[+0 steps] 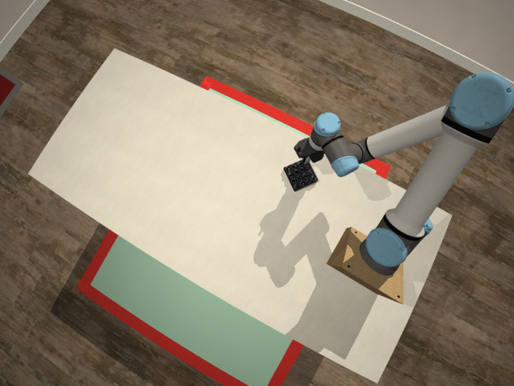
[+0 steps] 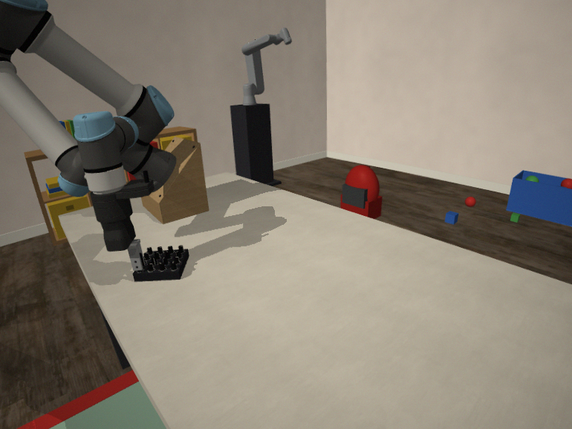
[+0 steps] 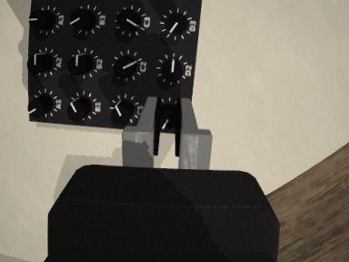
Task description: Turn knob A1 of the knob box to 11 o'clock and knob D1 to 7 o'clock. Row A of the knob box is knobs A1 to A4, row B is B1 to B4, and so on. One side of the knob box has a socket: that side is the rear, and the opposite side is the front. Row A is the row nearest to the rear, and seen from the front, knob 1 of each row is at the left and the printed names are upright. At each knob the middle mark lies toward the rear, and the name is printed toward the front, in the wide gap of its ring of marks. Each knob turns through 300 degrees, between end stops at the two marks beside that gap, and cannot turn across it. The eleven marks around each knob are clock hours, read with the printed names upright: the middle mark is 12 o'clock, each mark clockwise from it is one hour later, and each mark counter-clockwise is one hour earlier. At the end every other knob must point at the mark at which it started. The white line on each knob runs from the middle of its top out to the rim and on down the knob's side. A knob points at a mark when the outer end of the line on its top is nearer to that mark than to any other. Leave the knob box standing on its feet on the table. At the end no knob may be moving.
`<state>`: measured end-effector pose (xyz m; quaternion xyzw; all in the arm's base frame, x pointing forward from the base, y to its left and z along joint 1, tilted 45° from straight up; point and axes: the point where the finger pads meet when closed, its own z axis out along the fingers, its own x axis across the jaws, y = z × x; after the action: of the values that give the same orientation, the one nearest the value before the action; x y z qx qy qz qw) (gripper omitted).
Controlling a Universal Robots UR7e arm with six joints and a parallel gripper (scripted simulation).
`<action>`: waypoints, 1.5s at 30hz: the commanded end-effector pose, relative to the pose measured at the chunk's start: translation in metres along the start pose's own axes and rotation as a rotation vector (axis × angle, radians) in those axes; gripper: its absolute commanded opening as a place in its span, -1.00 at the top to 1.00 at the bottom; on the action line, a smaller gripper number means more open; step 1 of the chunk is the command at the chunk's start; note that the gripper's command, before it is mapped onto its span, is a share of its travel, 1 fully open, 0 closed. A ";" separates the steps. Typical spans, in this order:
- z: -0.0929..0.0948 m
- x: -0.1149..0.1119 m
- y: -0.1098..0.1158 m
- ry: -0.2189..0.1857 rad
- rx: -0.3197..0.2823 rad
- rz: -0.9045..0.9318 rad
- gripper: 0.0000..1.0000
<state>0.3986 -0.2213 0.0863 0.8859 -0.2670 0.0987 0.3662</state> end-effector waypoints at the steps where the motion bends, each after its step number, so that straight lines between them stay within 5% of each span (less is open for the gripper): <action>1: 0.000 0.000 0.000 0.001 0.000 0.000 0.40; 22: 0.000 0.000 0.000 0.001 0.000 -0.074 0.40; 45: 0.000 0.000 0.000 0.001 0.000 -0.378 0.40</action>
<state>0.3986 -0.2213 0.0864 0.9156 -0.1329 0.0423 0.3771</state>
